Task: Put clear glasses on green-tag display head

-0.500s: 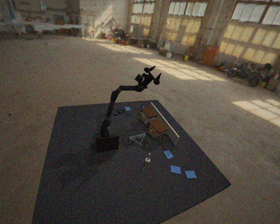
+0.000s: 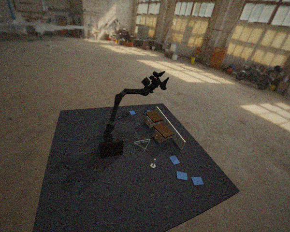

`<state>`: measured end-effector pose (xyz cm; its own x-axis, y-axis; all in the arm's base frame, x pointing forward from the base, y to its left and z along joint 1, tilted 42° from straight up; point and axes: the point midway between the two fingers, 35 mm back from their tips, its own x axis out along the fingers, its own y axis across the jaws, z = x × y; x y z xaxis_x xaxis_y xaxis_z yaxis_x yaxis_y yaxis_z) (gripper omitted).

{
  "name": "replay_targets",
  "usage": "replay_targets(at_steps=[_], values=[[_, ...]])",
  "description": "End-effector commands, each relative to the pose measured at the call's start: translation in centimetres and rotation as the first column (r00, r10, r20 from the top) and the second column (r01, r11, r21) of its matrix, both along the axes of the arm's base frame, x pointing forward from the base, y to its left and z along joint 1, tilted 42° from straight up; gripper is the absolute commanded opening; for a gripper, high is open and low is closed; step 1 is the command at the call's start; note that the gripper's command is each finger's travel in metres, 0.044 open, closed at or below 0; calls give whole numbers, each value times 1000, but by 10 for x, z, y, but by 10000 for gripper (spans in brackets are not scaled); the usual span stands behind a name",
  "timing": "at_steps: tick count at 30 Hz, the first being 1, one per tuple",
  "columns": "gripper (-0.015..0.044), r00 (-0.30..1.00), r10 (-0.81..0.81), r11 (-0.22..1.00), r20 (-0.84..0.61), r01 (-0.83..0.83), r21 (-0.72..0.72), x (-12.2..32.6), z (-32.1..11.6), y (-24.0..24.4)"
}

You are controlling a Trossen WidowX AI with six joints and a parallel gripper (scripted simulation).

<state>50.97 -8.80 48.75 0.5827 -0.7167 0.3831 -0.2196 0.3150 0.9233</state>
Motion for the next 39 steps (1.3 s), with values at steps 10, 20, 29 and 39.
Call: replay_targets(at_steps=[10, 20, 29, 39], values=[[200, 488, -56, 861, -871, -417, -290, 59, -194, -14], [200, -152, -107, 598, -983, -799, 58, 5, -359, -12], [200, -547, -80, 233, -834, -823, 518, -107, -455, 16], [200, -777, 85, -292, -623, -618, 730, -245, -474, 77]])
